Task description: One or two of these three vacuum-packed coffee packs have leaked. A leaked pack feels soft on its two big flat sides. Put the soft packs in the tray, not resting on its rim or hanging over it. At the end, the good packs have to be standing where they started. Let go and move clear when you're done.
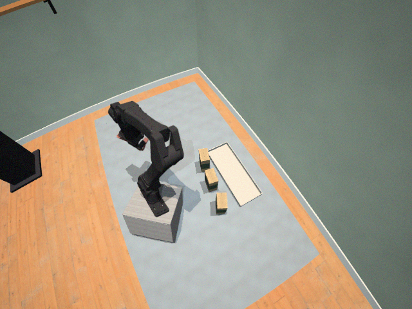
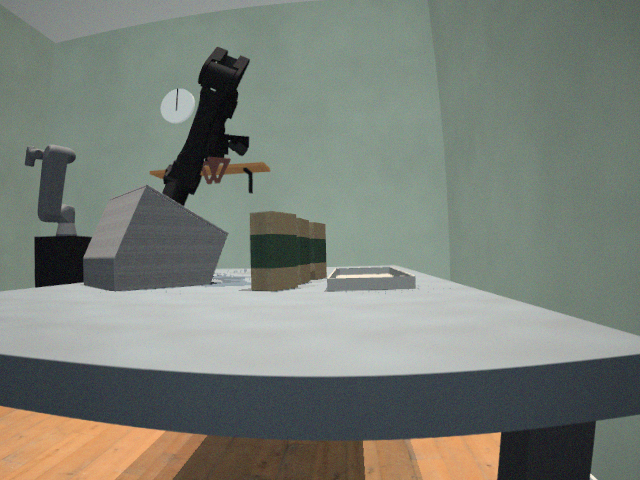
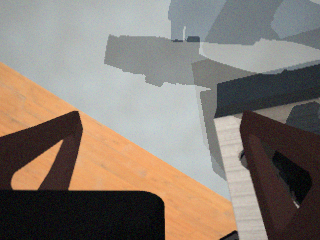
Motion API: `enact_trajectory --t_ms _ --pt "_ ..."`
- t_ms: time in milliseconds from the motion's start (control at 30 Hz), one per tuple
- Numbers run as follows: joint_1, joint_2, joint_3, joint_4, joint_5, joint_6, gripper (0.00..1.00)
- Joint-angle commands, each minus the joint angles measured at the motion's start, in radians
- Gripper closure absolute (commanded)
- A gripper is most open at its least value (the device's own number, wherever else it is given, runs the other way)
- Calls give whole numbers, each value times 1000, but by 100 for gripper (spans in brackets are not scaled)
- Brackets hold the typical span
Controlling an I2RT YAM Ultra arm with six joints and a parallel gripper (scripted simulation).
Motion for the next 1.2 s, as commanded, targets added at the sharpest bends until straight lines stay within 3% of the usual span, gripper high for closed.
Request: enact_trajectory --t_ms 0,200,567,667,767,1167 --pt "-44 35 30 18 -11 -64 0" --pt "-126 63 35 26 -31 -158 0" --pt "-431 165 52 61 -107 -505 0" --pt "-435 167 54 61 -113 -511 0" --pt "-567 207 60 75 -144 -661 0" --pt "-887 312 80 111 -236 -1026 0"
